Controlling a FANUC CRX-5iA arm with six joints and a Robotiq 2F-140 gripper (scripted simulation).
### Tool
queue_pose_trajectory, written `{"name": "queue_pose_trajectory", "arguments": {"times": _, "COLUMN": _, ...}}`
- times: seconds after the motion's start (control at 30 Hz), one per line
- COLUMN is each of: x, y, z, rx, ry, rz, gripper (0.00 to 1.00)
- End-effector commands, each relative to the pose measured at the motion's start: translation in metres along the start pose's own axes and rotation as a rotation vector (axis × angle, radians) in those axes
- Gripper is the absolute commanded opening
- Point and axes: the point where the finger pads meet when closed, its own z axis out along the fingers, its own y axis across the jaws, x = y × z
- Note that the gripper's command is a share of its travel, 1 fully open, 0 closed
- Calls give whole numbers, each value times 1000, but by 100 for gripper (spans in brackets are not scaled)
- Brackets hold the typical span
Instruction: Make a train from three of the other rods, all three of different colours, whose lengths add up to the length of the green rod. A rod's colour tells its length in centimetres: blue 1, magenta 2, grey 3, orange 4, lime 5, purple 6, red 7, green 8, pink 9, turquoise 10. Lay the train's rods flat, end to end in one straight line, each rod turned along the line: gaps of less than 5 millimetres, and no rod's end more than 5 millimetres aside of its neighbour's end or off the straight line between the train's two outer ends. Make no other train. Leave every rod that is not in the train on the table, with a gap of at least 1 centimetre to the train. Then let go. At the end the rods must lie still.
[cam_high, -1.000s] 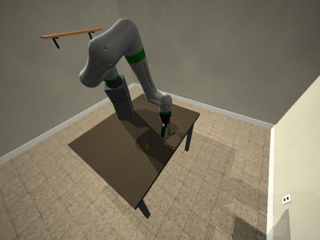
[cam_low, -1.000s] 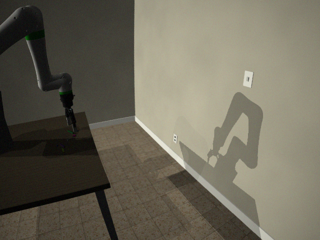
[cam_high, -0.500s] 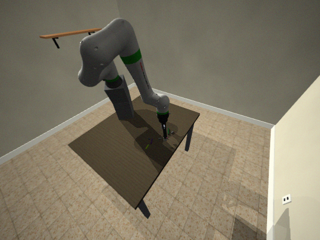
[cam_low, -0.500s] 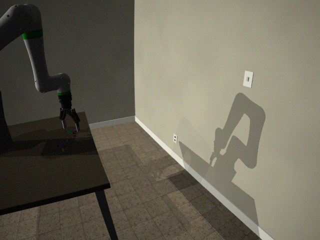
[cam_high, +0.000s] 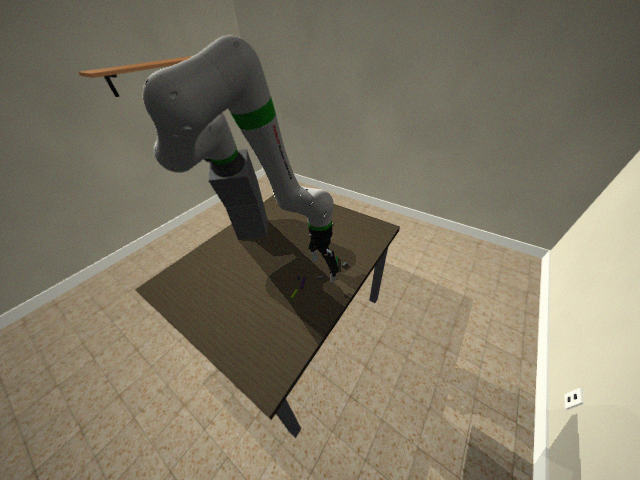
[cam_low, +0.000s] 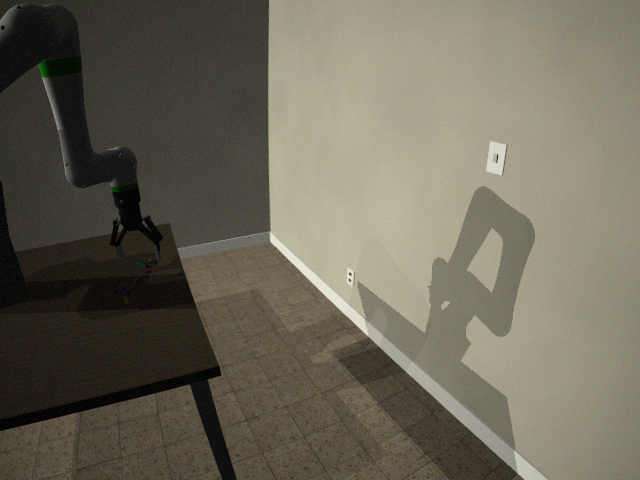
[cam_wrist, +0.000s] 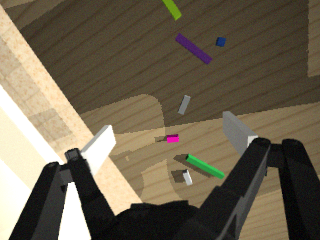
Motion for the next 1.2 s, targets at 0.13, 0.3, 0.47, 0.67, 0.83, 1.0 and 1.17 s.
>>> {"name": "queue_pose_trajectory", "arguments": {"times": 0.13, "x": 12, "y": 3, "z": -1, "rx": -16, "ry": 1, "rz": -292, "gripper": 100}}
{"name": "queue_pose_trajectory", "arguments": {"times": 0.3, "x": 18, "y": 5, "z": -2, "rx": -15, "ry": 1, "rz": -435, "gripper": 100}}
{"name": "queue_pose_trajectory", "arguments": {"times": 0.47, "x": 24, "y": 8, "z": -3, "rx": -15, "ry": 0, "rz": -592, "gripper": 100}}
{"name": "queue_pose_trajectory", "arguments": {"times": 0.67, "x": 29, "y": 10, "z": -4, "rx": -15, "ry": -1, "rz": -718, "gripper": 100}}
{"name": "queue_pose_trajectory", "arguments": {"times": 0.83, "x": 37, "y": 15, "z": -5, "rx": -15, "ry": -3, "rz": -921, "gripper": 100}}
{"name": "queue_pose_trajectory", "arguments": {"times": 1.0, "x": 43, "y": 18, "z": -6, "rx": -15, "ry": -5, "rz": -1078, "gripper": 100}}
{"name": "queue_pose_trajectory", "arguments": {"times": 1.17, "x": 48, "y": 23, "z": -7, "rx": -16, "ry": -7, "rz": -1234, "gripper": 100}}
